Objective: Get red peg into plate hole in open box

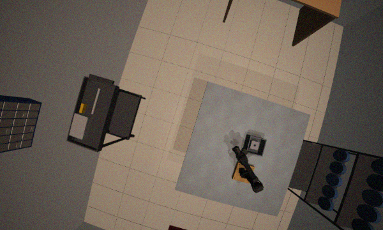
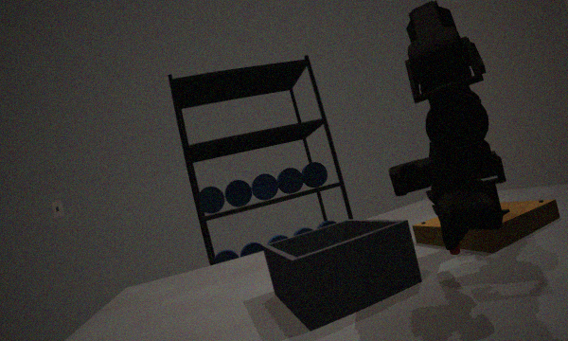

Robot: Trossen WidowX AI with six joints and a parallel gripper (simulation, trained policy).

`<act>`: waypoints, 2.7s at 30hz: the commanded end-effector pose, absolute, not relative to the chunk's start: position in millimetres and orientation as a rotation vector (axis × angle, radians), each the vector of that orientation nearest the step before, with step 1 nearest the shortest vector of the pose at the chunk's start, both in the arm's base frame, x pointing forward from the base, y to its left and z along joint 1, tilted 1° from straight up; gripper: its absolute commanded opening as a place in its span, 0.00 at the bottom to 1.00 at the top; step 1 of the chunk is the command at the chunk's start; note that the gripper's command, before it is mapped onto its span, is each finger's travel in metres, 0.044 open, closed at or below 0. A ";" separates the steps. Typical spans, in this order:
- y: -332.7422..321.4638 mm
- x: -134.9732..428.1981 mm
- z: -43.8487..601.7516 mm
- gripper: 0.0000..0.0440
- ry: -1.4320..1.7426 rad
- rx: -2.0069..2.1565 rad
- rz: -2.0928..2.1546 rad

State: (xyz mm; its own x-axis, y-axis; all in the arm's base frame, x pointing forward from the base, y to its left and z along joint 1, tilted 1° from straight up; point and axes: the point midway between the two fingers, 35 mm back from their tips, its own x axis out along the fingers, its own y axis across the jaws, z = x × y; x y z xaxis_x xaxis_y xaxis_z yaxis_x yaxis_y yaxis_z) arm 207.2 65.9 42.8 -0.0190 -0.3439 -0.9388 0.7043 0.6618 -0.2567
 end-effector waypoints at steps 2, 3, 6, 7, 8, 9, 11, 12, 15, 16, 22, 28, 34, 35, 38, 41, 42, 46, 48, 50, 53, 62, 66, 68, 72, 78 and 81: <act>57.8 220.0 70.1 0.00 1.287 0.351 -0.854; 55.9 222.4 75.2 0.00 1.276 0.355 -0.856; 49.4 230.0 90.1 0.00 1.240 0.373 -0.868; 46.9 232.5 94.8 0.00 1.228 0.380 -0.874; 44.1 234.8 99.3 0.00 1.217 0.387 -0.881; 41.0 236.8 103.4 0.00 1.206 0.394 -0.889; 34.1 240.5 109.7 0.00 1.186 0.409 -0.907; 30.3 242.4 112.2 0.00 1.176 0.418 -0.916; 18.5 248.7 118.6 0.00 1.148 0.444 -0.943; 14.5 250.9 120.4 0.00 1.139 0.452 -0.951; -10.3 263.8 126.3 0.00 1.098 0.495 -0.994; -35.6 274.4 123.2 0.00 1.083 0.521 -1.027; -58.7 285.1 114.2 0.00 1.087 0.535 -1.034; -62.2 287.0 112.4 0.00 1.089 0.537 -1.032; -72.3 292.4 106.8 0.00 1.098 0.539 -1.022; -81.1 297.1 101.0 0.00 1.112 0.539 -1.005; -83.7 298.6 99.0 0.00 1.117 0.538 -0.999; -92.4 303.9 90.1 0.00 1.139 0.533 -0.967; -95.5 306.1 84.7 0.00 1.151 0.530 -0.950; -97.5 307.4 78.6 0.00 1.167 0.526 -0.931; -98.7 308.0 69.2 0.02 1.198 0.516 -0.899; -105.5 313.7 50.3 0.39 1.266 0.496 -0.829; -108.6 323.9 52.8 0.62 1.270 0.504 -0.802; -109.8 330.7 55.5 0.74 1.268 0.512 -0.788; -110.6 346.7 64.4 0.97 1.262 0.527 -0.753; -106.8 372.1 80.9 1.00 1.254 0.555 -0.681; -103.6 384.8 90.3 1.00 1.241 0.566 -0.645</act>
State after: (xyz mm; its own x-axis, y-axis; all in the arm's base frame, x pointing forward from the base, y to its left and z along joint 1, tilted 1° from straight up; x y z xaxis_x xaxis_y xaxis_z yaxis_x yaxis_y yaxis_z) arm 349.5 -110.5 70.7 0.0756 -0.1683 -0.9828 0.7330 0.6776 -0.0596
